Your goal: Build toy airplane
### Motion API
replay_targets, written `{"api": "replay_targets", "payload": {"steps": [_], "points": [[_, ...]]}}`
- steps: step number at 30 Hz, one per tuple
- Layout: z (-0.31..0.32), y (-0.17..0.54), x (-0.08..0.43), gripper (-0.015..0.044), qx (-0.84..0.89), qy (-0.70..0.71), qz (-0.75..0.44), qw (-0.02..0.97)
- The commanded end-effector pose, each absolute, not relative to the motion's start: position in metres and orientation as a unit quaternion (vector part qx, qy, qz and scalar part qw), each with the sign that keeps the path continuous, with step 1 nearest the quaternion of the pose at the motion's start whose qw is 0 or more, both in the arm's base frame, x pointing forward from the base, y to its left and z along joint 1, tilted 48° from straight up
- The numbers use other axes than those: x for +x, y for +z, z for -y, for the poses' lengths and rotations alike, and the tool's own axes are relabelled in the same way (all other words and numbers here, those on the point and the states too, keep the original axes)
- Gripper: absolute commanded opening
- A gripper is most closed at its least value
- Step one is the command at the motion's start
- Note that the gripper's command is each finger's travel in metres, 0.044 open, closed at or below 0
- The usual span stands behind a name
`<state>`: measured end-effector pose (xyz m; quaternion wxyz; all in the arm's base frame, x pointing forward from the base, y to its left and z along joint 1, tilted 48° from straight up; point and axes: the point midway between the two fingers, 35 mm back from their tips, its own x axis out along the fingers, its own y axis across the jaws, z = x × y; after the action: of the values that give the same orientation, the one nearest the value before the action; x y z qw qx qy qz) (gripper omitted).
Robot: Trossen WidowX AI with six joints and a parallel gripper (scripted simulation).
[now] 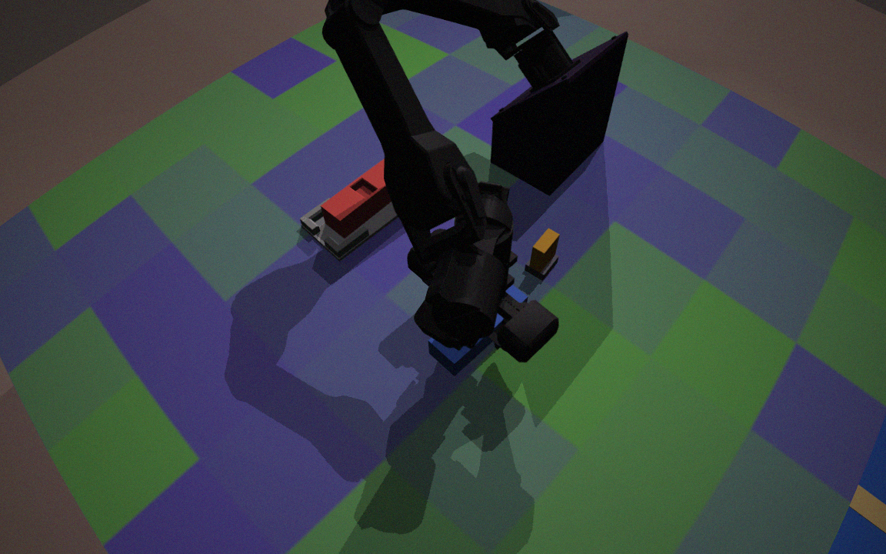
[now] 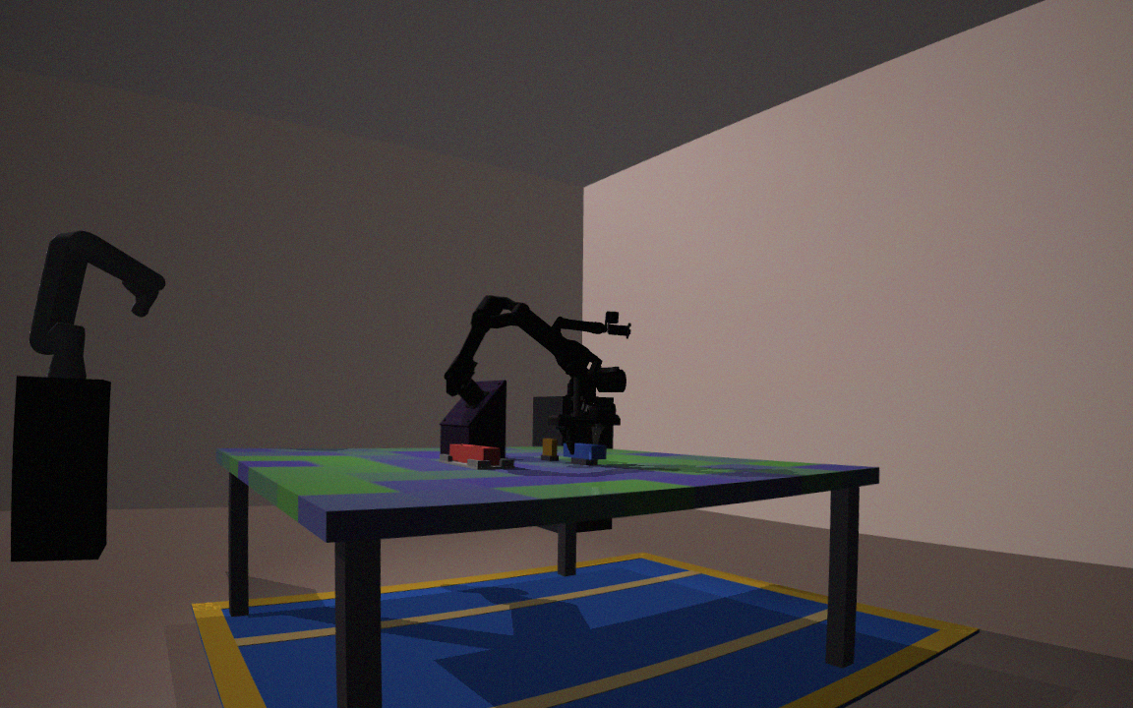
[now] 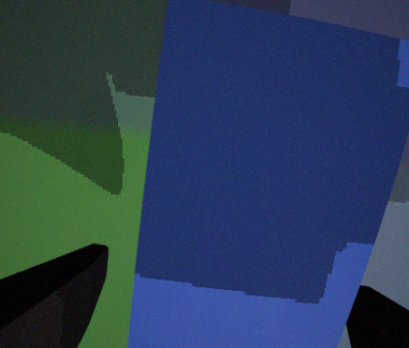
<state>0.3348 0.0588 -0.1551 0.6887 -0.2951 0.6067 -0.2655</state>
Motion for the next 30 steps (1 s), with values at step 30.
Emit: {"api": "replay_targets", "payload": {"steps": [30], "points": [[-0.095, -0.131, 0.340, 0.0000, -0.303, -0.242, -0.599, 0.701]]}}
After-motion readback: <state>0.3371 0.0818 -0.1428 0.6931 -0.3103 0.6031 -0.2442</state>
